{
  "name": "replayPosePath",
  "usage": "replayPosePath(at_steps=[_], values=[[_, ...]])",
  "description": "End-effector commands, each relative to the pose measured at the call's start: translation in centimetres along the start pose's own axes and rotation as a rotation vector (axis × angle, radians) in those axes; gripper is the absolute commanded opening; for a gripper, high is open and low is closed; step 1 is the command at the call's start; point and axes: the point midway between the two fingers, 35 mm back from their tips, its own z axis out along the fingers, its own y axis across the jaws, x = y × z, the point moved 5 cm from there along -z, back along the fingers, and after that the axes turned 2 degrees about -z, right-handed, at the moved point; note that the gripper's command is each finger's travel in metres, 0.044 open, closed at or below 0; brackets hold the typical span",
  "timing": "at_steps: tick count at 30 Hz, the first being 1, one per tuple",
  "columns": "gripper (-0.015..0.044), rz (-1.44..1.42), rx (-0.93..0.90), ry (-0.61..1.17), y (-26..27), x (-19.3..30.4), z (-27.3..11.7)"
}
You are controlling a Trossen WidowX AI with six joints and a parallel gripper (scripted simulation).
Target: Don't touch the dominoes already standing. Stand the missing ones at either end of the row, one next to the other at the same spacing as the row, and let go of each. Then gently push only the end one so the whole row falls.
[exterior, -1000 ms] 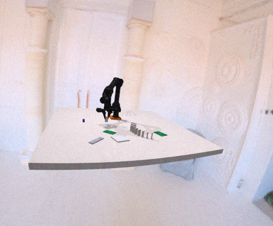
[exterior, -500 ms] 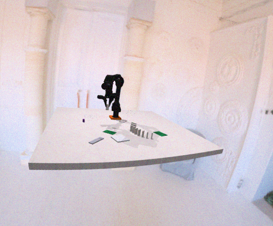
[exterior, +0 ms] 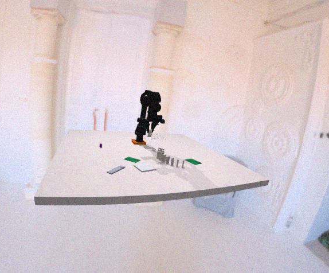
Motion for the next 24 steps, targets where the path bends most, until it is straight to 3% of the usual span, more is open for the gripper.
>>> replayPosePath(at_steps=[1, 9, 24], values=[[0.0107, 0.008, 0.003, -0.003, 4.8, -3.3, 0.1], [0.0107, 0.008, 0.004, -0.003, 5.0, -3.6, 0.4], [0.0107, 0.009, 0.004, -0.004, 4.9, -4.3, 6.6]])
